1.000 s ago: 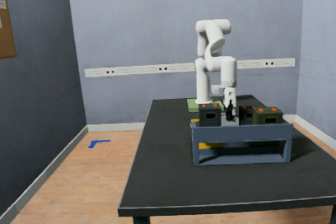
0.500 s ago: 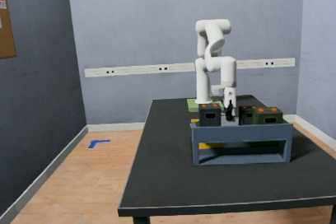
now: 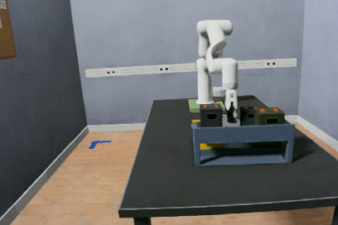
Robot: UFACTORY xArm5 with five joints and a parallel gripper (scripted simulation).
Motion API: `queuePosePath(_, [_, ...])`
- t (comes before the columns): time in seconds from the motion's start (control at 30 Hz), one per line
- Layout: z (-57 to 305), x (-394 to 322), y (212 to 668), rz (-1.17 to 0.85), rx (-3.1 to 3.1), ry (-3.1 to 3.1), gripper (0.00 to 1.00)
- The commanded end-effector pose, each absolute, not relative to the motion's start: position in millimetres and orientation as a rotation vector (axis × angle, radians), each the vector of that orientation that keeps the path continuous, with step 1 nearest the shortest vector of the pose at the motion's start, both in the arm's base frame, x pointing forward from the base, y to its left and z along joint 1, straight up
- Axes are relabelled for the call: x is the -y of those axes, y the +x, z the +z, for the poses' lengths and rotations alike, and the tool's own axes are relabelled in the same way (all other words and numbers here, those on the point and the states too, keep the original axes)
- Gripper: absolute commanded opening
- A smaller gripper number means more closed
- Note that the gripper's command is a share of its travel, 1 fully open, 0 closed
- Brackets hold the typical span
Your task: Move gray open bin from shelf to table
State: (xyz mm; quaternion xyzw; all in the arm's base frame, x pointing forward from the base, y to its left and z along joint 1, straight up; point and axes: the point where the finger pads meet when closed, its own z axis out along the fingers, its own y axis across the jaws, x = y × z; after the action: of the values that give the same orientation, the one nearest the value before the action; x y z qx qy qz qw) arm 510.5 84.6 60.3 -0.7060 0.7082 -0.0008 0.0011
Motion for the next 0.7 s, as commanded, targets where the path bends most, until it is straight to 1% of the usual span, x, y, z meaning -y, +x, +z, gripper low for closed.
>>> queuePosePath(0.0, [60.9, -84.9, 512.2, -0.012, -2.222, -2.215, 0.0])
queuePosePath(0.67, [52.0, -84.9, 512.3, -0.012, -2.222, -2.215, 0.0])
